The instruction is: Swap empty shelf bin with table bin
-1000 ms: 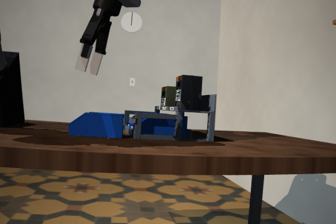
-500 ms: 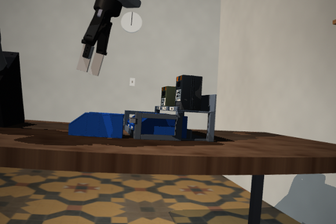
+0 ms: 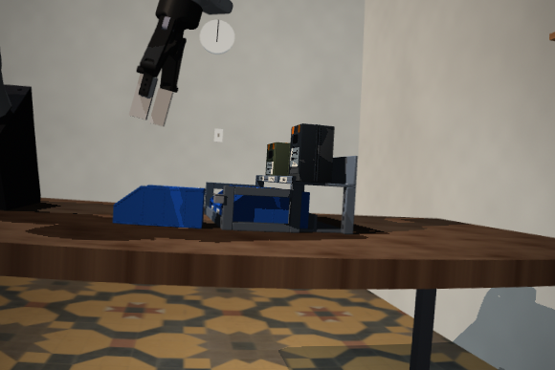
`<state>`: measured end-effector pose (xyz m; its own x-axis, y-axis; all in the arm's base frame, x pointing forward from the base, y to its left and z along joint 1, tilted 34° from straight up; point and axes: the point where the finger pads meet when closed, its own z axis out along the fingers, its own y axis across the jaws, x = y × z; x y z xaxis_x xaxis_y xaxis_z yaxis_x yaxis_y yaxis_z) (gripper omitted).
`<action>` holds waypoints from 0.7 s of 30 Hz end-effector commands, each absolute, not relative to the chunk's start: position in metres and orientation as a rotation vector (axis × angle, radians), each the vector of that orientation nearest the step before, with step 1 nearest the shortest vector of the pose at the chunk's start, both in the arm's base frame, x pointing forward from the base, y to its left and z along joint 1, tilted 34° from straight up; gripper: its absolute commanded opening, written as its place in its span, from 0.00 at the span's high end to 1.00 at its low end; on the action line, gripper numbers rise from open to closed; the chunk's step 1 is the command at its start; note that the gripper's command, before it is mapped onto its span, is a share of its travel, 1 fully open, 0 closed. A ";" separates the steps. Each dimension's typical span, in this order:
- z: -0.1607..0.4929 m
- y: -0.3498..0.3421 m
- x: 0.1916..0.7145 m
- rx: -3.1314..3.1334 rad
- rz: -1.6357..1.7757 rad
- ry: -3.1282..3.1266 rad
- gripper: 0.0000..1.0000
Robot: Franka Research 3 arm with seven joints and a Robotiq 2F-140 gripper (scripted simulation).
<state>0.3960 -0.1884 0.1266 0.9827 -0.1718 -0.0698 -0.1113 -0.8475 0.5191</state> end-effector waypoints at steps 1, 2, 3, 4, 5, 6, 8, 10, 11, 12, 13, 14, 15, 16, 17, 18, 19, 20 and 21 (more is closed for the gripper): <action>0.122 -0.183 0.399 2.585 -0.132 -0.201 0.00; 0.122 -0.183 0.399 2.585 -0.132 -0.201 0.00; 0.122 -0.183 0.399 2.585 -0.132 -0.201 0.00; 0.122 -0.183 0.399 2.585 -0.132 -0.201 0.00; 0.122 -0.183 0.399 2.585 -0.132 -0.201 0.00; 0.122 -0.183 0.399 2.585 -0.132 -0.201 0.00; 0.122 -0.183 0.399 2.585 -0.132 -0.201 0.00; 0.122 -0.183 0.399 2.585 -0.132 -0.201 0.00; 0.122 -0.183 0.399 2.585 -0.132 -0.201 0.00; 0.118 -0.178 0.401 2.581 -0.119 -0.192 0.00; 0.118 -0.178 0.401 2.581 -0.119 -0.192 0.00; 0.118 -0.178 0.401 2.581 -0.119 -0.192 0.00; 0.118 -0.178 0.401 2.581 -0.119 -0.192 0.00; 0.118 -0.178 0.401 2.581 -0.119 -0.192 0.00; 0.118 -0.178 0.401 2.581 -0.119 -0.192 0.00; 0.118 -0.178 0.401 2.581 -0.119 -0.192 0.00; 0.118 -0.178 0.401 2.581 -0.119 -0.192 0.00; 0.118 -0.178 0.401 2.581 -0.119 -0.192 0.00; 0.118 -0.178 0.401 2.581 -0.119 -0.192 0.00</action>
